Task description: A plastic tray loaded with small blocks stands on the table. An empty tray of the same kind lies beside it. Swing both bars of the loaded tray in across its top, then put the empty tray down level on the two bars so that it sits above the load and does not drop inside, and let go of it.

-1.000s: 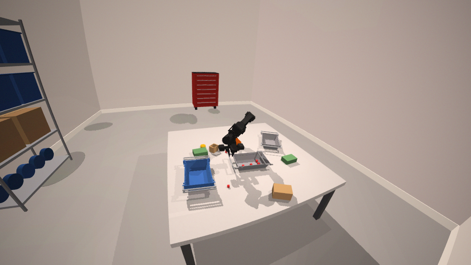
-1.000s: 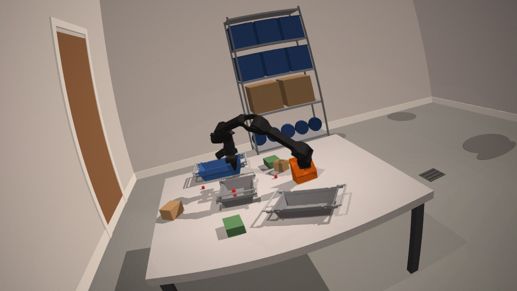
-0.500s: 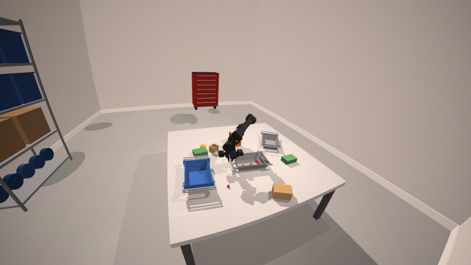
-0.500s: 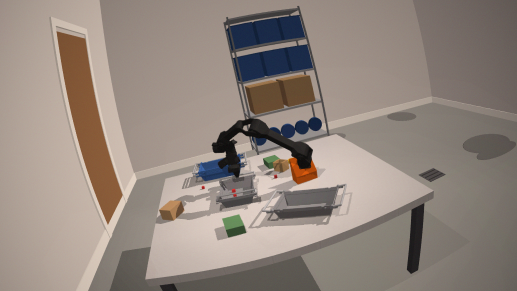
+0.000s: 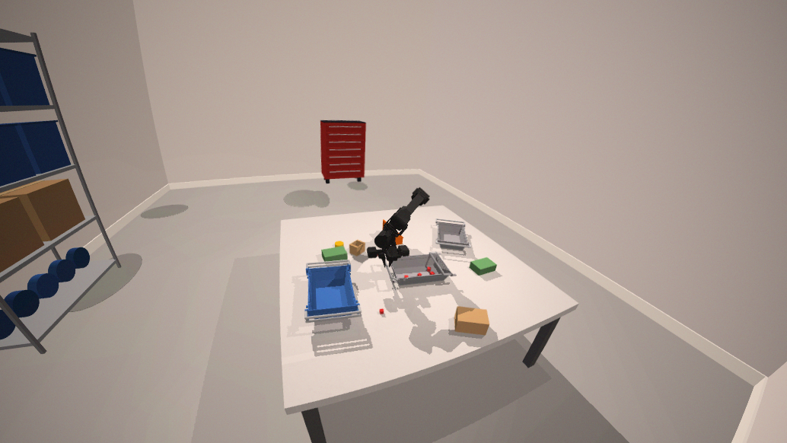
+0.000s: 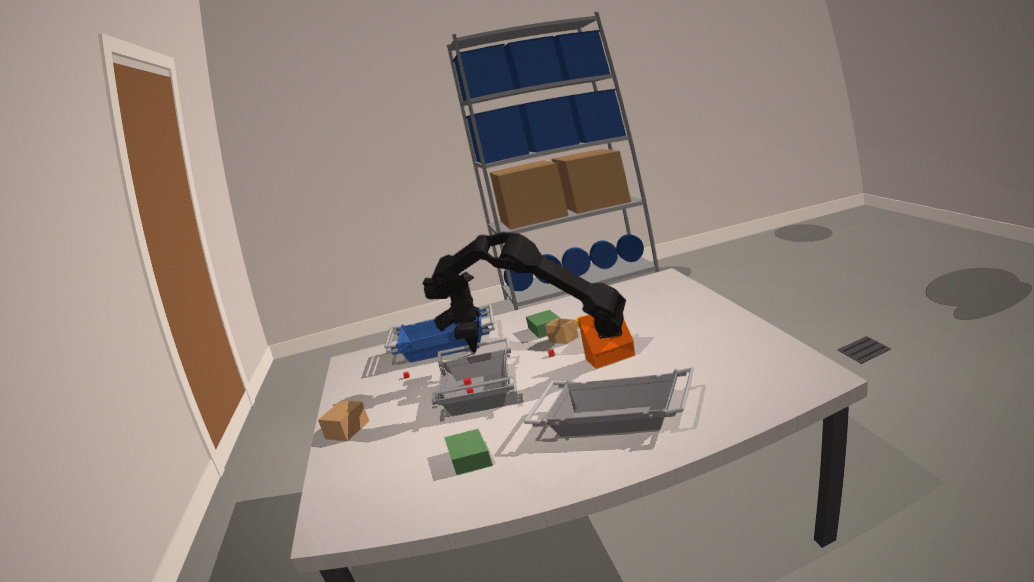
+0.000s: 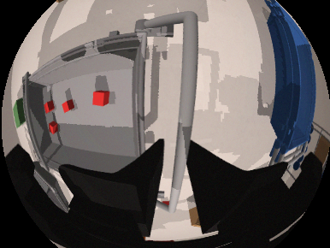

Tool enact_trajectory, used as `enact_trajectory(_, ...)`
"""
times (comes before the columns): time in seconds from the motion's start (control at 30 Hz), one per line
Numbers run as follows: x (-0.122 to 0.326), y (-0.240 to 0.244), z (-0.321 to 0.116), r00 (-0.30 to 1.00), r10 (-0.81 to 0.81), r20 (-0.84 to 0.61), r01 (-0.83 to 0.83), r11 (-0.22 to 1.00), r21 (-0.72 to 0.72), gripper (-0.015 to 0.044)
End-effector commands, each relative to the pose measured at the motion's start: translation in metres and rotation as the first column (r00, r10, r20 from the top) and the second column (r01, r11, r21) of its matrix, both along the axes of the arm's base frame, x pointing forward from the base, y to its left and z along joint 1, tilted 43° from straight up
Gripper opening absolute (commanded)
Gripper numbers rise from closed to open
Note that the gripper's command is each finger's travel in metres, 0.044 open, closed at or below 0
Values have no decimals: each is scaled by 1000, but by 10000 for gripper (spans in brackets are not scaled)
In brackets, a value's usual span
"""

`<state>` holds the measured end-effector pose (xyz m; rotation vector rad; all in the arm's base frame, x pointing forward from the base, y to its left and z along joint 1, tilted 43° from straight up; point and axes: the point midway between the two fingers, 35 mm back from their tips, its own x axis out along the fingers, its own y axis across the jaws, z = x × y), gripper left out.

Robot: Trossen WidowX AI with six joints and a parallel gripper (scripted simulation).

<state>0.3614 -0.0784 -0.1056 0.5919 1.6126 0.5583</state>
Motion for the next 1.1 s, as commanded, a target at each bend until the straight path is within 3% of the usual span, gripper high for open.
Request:
enact_trajectory(0.0, 3, 9, 15, 1000, 8, 5, -8, 1000, 10, 88)
enact_trajectory(0.6, 4, 58, 33, 1000, 8, 4, -8, 1000, 14, 88)
enact_trajectory(1.07, 9, 25, 62, 1000, 8, 4, -8, 1000, 11, 88)
